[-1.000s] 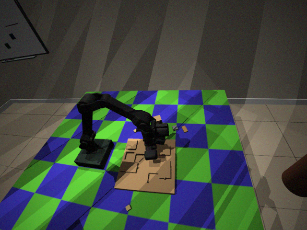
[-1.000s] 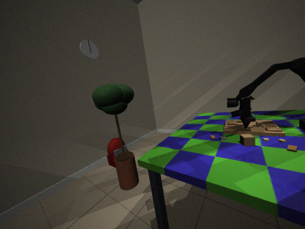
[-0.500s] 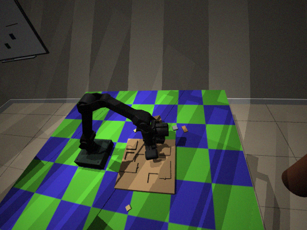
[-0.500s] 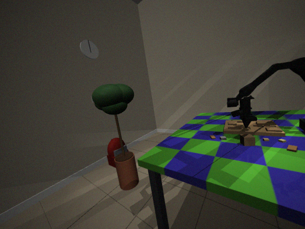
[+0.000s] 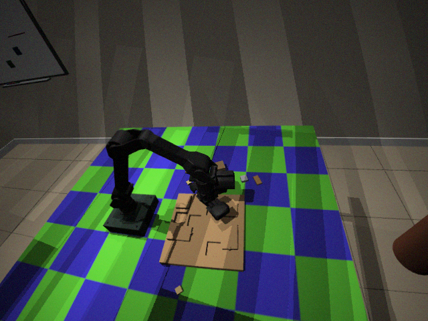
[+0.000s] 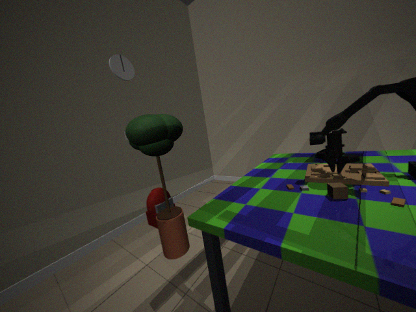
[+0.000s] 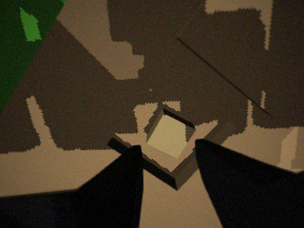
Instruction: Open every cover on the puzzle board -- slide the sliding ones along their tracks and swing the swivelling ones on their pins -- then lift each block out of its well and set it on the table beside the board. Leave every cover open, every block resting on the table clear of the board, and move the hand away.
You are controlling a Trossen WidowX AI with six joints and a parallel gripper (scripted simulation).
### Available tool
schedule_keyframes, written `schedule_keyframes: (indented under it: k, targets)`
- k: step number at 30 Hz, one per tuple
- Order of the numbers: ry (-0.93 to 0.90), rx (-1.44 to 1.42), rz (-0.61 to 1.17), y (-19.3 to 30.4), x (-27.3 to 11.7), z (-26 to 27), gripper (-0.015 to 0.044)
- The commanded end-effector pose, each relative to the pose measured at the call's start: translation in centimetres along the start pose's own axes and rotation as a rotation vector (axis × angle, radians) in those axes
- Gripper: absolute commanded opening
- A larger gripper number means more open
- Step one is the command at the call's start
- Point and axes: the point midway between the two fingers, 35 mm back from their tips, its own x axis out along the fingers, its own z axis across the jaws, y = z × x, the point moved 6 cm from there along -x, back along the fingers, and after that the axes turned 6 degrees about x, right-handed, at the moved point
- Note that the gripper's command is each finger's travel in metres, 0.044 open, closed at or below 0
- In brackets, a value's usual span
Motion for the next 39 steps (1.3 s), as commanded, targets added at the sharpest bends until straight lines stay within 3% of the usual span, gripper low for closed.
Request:
schedule_keyframes:
  k: [1, 31, 39]
  targets:
    - [0.008, -0.094, -0.011, -0.2, -0.8, -0.1, 0.0144]
    - [0.014, -0.968, -0.01, -0.2, -5.2, -0.1, 0.0144]
    - [0.014, -0.963, -0.01, -0.2, -5.2, -0.1, 0.0144]
